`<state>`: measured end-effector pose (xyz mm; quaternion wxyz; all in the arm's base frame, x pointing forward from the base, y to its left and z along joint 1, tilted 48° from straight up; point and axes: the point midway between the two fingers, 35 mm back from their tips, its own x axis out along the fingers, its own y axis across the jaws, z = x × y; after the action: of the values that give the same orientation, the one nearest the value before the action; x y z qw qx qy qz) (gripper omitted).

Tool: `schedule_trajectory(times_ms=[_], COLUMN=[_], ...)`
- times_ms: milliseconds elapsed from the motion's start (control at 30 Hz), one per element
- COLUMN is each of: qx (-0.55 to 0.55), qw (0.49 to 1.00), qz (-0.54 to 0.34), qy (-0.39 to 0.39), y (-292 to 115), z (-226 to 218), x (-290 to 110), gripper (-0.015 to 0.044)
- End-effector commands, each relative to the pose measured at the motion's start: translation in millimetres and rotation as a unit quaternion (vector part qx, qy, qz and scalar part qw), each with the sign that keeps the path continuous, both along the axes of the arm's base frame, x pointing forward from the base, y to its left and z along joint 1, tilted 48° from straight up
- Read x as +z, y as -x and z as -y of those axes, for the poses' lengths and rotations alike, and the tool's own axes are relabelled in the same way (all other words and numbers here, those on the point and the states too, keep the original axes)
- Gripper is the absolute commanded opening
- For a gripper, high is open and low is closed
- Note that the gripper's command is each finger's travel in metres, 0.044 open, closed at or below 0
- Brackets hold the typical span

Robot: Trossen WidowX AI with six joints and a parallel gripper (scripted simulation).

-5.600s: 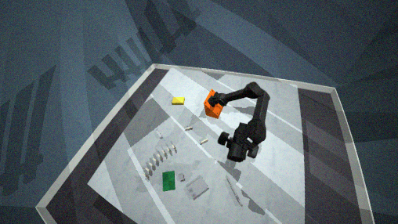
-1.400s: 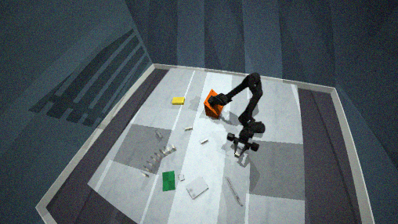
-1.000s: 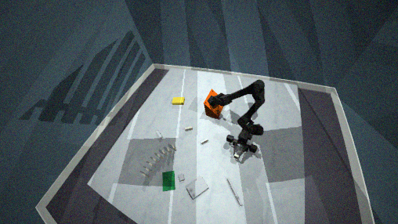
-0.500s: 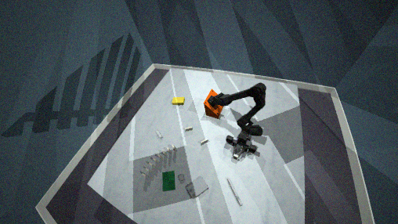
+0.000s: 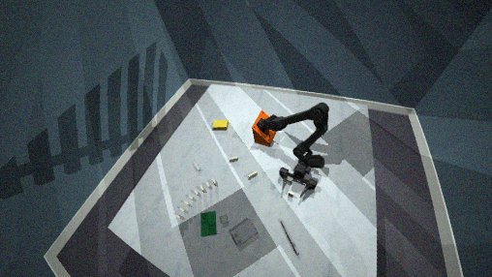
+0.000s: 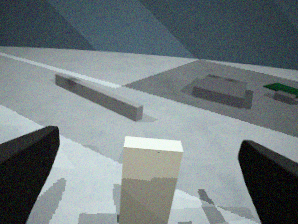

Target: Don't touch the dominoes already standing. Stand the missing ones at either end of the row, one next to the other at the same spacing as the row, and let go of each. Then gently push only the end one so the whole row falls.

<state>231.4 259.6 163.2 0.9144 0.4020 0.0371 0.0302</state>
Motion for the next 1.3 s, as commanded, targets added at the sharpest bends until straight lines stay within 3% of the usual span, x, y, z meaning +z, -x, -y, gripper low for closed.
schedule_trajectory(times_ms=[0, 200, 433, 633, 900, 1067, 1267], qx=[-0.002, 0.0, 0.031, 0.138, 0.289, 0.413, 0.517], qw=[1.0, 1.0, 0.998, 0.969, 0.889, 0.805, 0.717], qz=[0.0, 0.001, -0.022, -0.103, -0.259, -0.382, -0.467], qy=[-0.003, 0.0, 0.053, 0.175, 0.244, 0.187, 0.025], y=[-1, -4, -27, -76, -93, -72, -38], z=[4, 36, 29, 15, 26, 44, 63], x=[4, 33, 35, 36, 11, 13, 58], gripper=[0.044, 0.044, 0.044, 0.044, 0.044, 0.044, 0.044])
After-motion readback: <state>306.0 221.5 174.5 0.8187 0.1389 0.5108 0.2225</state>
